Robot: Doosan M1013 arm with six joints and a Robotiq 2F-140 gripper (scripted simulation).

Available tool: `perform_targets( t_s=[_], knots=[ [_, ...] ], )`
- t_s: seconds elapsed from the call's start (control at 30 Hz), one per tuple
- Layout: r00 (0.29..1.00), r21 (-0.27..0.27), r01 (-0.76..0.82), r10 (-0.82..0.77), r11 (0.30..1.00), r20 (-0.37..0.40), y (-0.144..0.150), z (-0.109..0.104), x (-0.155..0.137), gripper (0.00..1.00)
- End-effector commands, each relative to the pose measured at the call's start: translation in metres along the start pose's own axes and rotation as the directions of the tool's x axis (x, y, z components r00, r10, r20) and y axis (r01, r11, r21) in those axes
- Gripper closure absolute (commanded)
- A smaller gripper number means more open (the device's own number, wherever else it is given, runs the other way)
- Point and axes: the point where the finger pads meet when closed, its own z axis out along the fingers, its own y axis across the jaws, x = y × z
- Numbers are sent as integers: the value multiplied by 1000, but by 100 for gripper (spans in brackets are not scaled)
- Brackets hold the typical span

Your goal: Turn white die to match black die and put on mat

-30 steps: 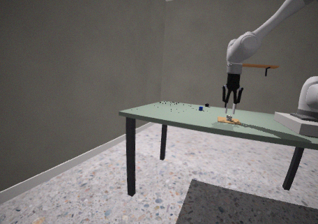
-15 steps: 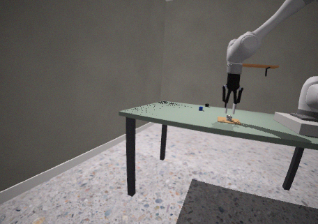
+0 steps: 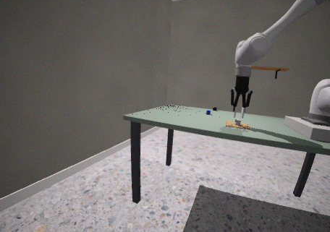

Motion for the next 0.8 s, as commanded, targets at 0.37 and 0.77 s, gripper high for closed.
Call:
perform_targets(
  t_s=[0.37,0.77],
  knots=[
    [1000,-3,3,-3,1000,-4,5,4,0,65],
    [1000,-3,3,-3,1000,-4,6,4,0,65]
  ],
)
